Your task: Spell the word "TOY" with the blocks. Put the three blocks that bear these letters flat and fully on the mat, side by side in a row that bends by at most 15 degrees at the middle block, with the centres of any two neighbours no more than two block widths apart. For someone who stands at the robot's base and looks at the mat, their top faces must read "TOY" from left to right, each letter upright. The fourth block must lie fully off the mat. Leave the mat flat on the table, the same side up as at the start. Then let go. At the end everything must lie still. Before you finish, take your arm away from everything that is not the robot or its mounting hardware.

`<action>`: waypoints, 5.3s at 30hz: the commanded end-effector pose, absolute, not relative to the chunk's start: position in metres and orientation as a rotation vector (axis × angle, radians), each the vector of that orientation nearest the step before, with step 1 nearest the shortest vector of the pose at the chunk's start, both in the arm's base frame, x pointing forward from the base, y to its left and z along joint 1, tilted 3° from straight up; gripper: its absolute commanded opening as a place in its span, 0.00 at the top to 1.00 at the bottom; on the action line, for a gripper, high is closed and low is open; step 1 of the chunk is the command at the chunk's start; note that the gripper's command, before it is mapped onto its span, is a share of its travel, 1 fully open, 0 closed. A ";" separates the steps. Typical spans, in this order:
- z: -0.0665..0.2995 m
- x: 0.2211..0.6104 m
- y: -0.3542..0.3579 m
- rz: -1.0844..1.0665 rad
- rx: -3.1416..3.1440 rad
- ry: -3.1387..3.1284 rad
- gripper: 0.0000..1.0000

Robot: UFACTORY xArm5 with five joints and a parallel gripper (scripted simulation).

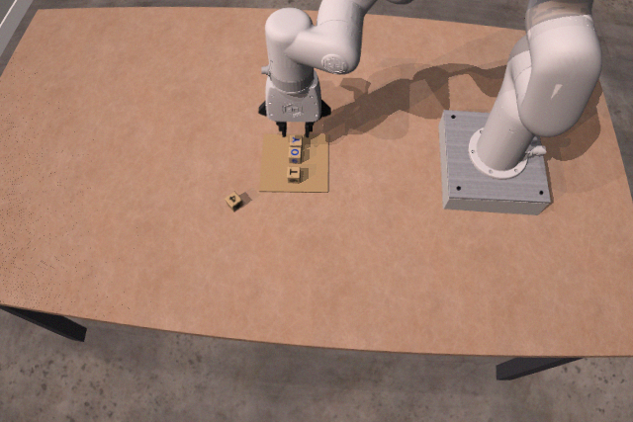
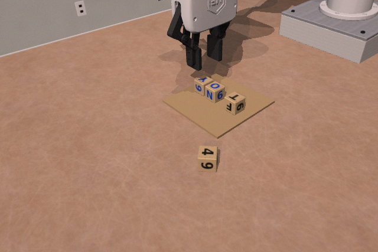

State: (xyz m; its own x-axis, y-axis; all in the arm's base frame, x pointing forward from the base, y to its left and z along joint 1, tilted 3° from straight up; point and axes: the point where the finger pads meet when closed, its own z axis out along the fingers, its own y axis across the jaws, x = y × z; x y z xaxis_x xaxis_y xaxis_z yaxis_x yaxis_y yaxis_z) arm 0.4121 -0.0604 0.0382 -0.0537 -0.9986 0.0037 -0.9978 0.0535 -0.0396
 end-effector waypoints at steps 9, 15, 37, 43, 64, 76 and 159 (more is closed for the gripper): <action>0.022 0.414 -0.061 -0.052 -2.143 2.261 0.56; 0.018 0.414 -0.061 -0.052 -2.143 2.261 0.56; 0.013 0.414 -0.061 -0.052 -2.143 2.261 0.56; 0.013 0.414 -0.061 -0.052 -2.143 2.261 0.56; 0.013 0.414 -0.061 -0.052 -2.143 2.261 0.56; 0.013 0.414 -0.061 -0.052 -2.143 2.261 0.56; 0.013 0.414 -0.061 -0.052 -2.143 2.261 0.56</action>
